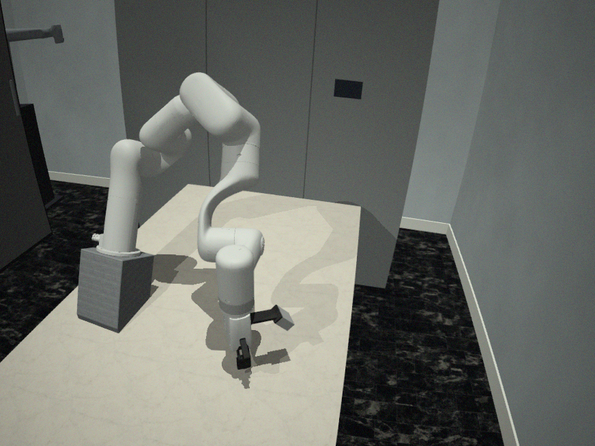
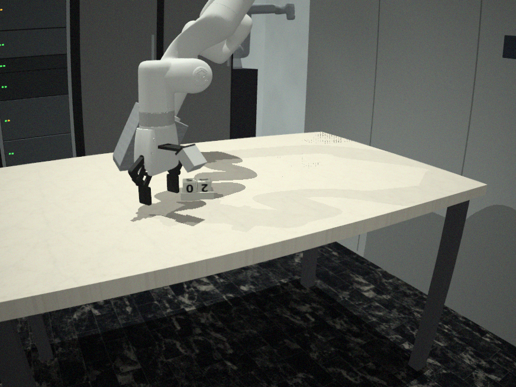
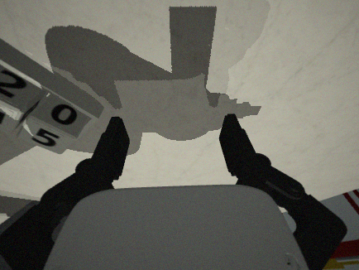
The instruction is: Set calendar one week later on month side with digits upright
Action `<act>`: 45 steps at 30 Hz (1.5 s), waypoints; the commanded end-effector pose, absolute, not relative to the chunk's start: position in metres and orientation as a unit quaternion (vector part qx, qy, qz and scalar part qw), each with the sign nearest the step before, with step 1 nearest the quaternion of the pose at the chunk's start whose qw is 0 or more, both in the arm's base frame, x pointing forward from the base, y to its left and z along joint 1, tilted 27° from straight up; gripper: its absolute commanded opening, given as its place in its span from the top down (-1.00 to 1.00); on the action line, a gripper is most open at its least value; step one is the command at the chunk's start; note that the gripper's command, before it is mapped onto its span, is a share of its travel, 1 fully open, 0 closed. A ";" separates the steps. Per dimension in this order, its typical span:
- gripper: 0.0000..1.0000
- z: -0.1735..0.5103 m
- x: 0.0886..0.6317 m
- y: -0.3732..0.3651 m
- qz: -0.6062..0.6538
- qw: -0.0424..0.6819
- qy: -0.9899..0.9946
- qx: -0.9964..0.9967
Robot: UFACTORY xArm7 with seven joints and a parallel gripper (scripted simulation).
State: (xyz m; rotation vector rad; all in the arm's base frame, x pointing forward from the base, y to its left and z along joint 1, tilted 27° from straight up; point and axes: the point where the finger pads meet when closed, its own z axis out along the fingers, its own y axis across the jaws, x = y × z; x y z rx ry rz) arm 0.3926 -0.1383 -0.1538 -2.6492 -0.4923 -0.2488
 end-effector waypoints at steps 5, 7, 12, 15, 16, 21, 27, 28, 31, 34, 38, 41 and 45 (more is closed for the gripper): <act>-1.00 -0.153 0.394 -0.140 -0.091 0.214 -0.177 -0.956; -1.00 -0.153 0.394 -0.140 -0.091 0.214 -0.177 -0.956; -1.00 -0.153 0.394 -0.140 -0.091 0.214 -0.177 -0.956; -1.00 -0.153 0.394 -0.140 -0.091 0.214 -0.177 -0.956; -1.00 -0.152 0.394 -0.141 -0.091 0.214 -0.177 -0.956; -1.00 -0.148 0.393 -0.143 -0.091 0.214 -0.177 -0.956; -1.00 -0.130 0.391 -0.152 -0.091 0.214 -0.177 -0.956; -1.00 -0.128 0.391 -0.153 -0.091 0.214 -0.177 -0.956; -1.00 -0.125 0.391 -0.154 -0.091 0.214 -0.177 -0.956; -1.00 -0.125 0.390 -0.154 -0.090 0.215 -0.173 -0.957; -1.00 -0.125 0.390 -0.154 -0.086 0.216 -0.154 -0.960; -1.00 -0.125 0.388 -0.153 -0.073 0.221 -0.097 -0.968; -1.00 -0.124 0.381 -0.150 -0.062 0.224 -0.051 -0.971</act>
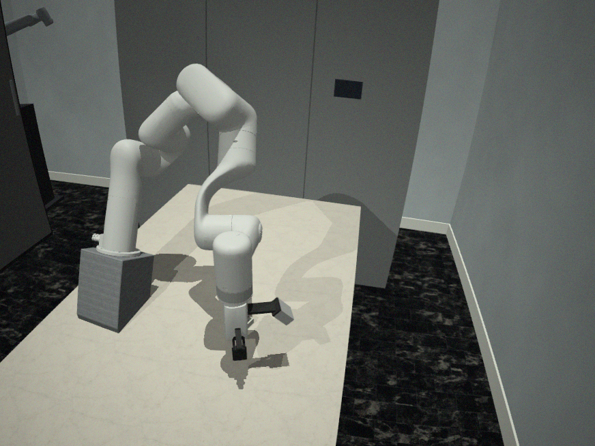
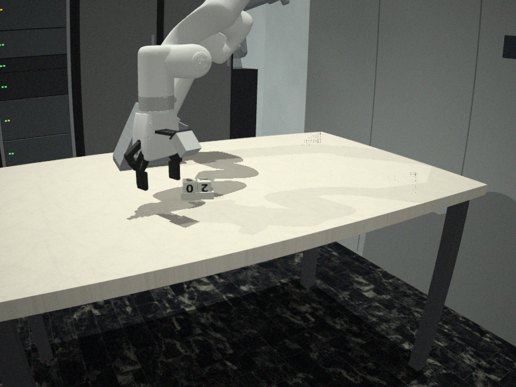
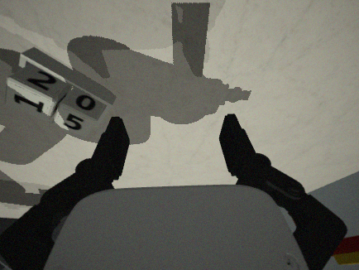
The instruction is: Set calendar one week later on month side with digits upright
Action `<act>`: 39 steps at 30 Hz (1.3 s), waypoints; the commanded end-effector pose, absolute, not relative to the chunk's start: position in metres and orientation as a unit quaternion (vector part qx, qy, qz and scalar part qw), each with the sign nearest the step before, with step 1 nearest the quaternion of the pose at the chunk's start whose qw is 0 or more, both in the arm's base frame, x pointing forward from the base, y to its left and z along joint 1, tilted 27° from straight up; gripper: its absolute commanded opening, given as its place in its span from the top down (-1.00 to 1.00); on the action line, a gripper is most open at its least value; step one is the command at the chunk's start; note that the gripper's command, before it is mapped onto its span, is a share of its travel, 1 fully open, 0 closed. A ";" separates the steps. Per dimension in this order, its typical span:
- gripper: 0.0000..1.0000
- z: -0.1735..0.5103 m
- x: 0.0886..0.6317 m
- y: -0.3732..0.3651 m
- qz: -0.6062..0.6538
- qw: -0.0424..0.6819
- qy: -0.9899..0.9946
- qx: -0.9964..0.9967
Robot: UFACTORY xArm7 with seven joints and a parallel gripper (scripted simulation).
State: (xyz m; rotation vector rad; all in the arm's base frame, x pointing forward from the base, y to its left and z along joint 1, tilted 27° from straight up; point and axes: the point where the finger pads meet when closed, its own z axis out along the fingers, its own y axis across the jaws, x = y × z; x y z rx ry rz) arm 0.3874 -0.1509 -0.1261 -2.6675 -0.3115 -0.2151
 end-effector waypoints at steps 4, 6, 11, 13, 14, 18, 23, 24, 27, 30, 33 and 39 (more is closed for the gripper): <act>-1.00 -0.122 0.370 -0.144 -0.062 0.224 -0.051 -0.971; -1.00 -0.122 0.369 -0.144 -0.061 0.225 -0.047 -0.971; -1.00 -0.122 0.368 -0.143 -0.053 0.227 -0.011 -0.972; -1.00 -0.122 0.367 -0.143 -0.043 0.229 0.029 -0.972; -1.00 -0.122 0.366 -0.142 -0.038 0.230 0.050 -0.971; -1.00 -0.120 0.354 -0.136 -0.032 0.230 0.076 -0.970; -1.00 -0.120 0.348 -0.134 -0.031 0.231 0.080 -0.969; -1.00 -0.120 0.348 -0.133 -0.030 0.231 0.087 -0.969; -1.00 -0.119 0.348 -0.133 -0.027 0.231 0.099 -0.967; -1.00 -0.119 0.346 -0.132 -0.013 0.232 0.155 -0.960; -1.00 -0.119 0.344 -0.132 -0.004 0.233 0.195 -0.953; -1.00 -0.117 0.327 -0.123 -0.002 0.233 0.203 -0.951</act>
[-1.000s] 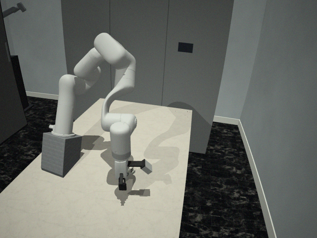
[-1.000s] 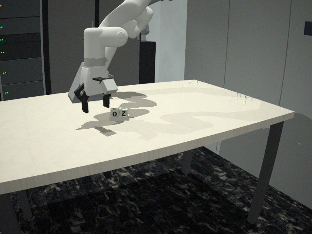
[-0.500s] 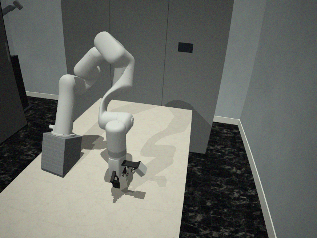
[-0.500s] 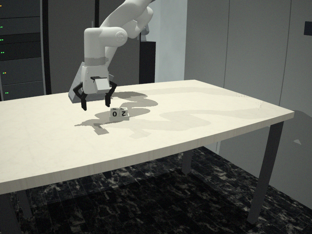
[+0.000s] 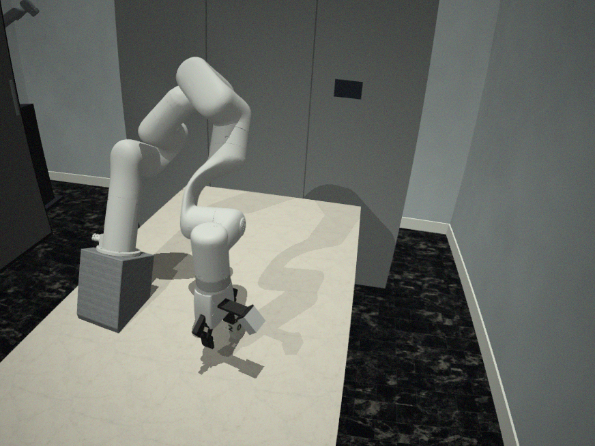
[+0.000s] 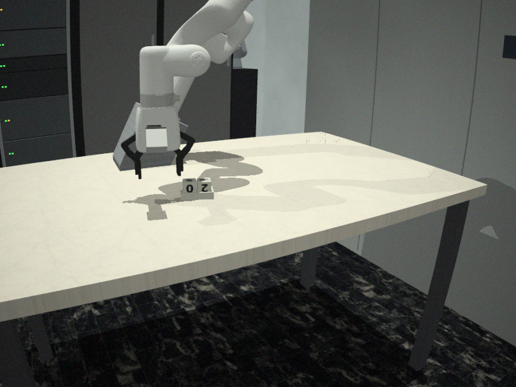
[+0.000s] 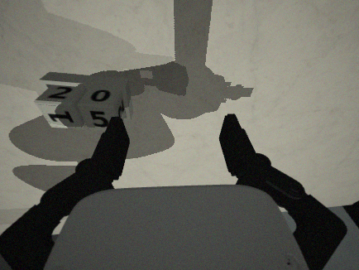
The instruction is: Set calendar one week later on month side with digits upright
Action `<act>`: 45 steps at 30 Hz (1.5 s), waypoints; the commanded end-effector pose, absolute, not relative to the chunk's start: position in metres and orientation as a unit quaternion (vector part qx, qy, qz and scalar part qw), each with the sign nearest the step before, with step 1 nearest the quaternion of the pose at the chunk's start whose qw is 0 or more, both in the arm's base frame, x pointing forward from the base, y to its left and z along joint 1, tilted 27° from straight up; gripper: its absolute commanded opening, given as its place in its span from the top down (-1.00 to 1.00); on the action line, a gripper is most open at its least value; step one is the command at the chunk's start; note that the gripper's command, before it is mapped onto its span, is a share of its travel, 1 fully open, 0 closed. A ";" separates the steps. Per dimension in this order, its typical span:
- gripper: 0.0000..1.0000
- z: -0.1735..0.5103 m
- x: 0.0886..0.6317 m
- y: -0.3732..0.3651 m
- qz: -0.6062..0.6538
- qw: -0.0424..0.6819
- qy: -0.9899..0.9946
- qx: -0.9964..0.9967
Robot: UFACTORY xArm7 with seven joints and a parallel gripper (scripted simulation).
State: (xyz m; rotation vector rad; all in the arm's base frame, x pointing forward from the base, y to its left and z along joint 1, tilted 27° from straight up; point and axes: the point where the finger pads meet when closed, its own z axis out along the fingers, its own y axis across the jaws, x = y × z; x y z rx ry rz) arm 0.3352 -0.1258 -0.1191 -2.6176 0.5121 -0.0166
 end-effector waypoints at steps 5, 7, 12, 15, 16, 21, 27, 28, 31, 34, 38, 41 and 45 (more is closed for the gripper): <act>-1.00 -0.117 0.327 -0.123 0.004 0.233 0.225 -0.946; -1.00 -0.117 0.325 -0.122 0.012 0.232 0.259 -0.937; -1.00 -0.116 0.319 -0.119 0.028 0.231 0.325 -0.917; -1.00 -0.114 0.307 -0.113 0.028 0.231 0.325 -0.917; -1.00 -0.114 0.306 -0.113 0.028 0.231 0.325 -0.917; -1.00 -0.114 0.306 -0.113 0.031 0.231 0.335 -0.913; -1.00 -0.114 0.303 -0.111 0.055 0.226 0.427 -0.874; -1.00 -0.113 0.302 -0.111 0.056 0.226 0.433 -0.871; -1.00 -0.111 0.287 -0.104 0.058 0.225 0.442 -0.866; -1.00 -0.111 0.285 -0.103 0.058 0.225 0.442 -0.866; -1.00 -0.111 0.285 -0.103 0.061 0.225 0.451 -0.862; -1.00 -0.111 0.283 -0.102 0.071 0.222 0.492 -0.839; -1.00 -0.111 0.281 -0.101 0.085 0.217 0.543 -0.807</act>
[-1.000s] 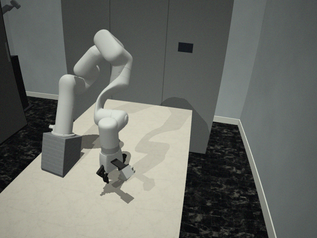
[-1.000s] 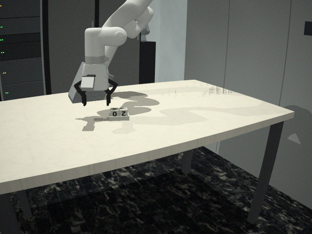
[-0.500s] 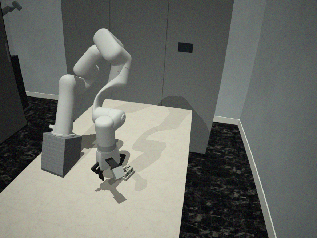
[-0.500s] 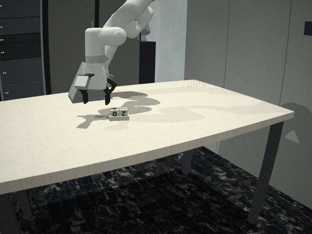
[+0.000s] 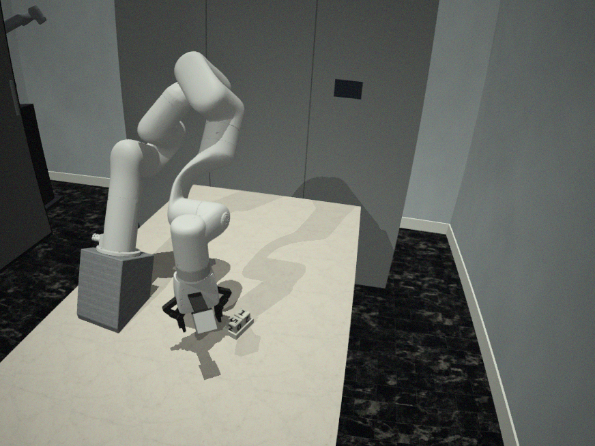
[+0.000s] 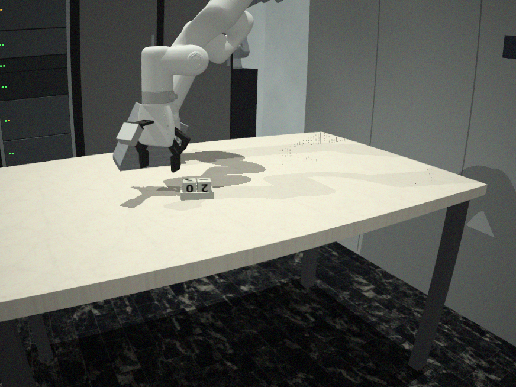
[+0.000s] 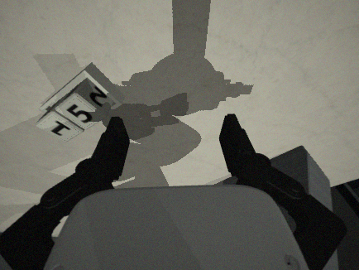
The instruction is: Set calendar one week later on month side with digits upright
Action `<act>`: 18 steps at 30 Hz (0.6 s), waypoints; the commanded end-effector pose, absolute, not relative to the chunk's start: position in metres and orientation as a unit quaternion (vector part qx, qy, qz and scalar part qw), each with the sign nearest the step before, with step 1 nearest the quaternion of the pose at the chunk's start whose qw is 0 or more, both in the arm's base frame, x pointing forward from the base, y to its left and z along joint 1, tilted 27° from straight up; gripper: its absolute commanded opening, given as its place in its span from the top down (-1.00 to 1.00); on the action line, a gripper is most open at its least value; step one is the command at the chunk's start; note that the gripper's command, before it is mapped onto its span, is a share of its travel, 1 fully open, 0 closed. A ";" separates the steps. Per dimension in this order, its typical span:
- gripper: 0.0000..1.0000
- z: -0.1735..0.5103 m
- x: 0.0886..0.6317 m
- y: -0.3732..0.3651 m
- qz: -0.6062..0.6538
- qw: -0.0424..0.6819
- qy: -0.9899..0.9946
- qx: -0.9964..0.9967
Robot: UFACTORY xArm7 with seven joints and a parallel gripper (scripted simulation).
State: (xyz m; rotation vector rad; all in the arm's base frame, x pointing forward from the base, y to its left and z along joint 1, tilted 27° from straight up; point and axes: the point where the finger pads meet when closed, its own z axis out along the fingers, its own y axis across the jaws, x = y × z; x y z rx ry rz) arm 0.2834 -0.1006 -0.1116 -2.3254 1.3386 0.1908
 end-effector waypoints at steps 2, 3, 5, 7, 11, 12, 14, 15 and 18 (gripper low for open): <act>-1.00 -0.109 0.271 -0.096 0.087 0.216 0.551 -0.801; -1.00 -0.109 0.266 -0.094 0.087 0.216 0.551 -0.801; -1.00 -0.108 0.264 -0.092 0.087 0.216 0.551 -0.801; -1.00 -0.109 0.264 -0.092 0.087 0.216 0.551 -0.801; -1.00 -0.110 0.265 -0.092 0.087 0.216 0.551 -0.801; -1.00 -0.112 0.265 -0.091 0.087 0.216 0.551 -0.801; -1.00 -0.115 0.265 -0.089 0.087 0.216 0.551 -0.801; -1.00 -0.118 0.265 -0.088 0.087 0.216 0.551 -0.801; -1.00 -0.126 0.266 -0.084 0.087 0.216 0.551 -0.801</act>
